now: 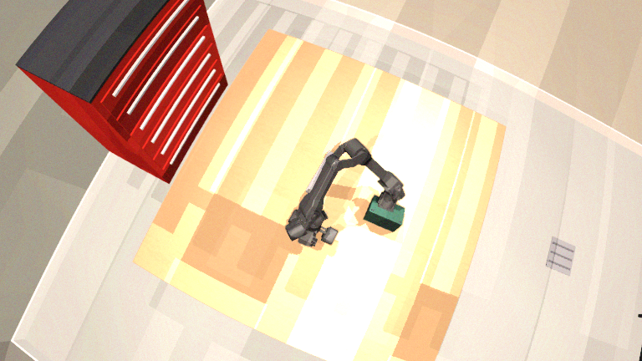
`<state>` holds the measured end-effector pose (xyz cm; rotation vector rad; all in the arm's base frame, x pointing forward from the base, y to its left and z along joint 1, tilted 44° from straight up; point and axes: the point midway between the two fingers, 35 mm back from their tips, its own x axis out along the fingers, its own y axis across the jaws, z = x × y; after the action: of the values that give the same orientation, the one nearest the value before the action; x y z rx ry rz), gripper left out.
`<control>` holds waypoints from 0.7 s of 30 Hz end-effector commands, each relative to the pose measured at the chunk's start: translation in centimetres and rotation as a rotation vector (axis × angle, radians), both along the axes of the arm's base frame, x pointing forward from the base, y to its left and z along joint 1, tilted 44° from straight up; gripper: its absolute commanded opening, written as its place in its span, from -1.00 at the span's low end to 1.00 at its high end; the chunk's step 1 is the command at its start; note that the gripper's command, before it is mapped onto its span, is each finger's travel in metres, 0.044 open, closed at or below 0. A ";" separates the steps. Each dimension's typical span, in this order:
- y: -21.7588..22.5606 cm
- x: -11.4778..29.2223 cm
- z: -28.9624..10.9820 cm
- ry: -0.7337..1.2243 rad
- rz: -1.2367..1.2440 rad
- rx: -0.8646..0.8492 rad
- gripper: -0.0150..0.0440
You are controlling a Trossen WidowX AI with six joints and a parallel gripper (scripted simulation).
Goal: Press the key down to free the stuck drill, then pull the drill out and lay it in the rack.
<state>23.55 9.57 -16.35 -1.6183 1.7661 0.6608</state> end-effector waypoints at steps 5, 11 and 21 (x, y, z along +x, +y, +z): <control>1.9 -0.1 2.3 -0.001 -0.004 -0.009 1.00; 3.7 0.0 4.1 0.000 -0.004 -0.008 1.00; 5.3 1.0 5.5 -0.044 -0.018 0.004 1.00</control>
<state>23.84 14.68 -11.02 -1.6237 1.7710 0.6500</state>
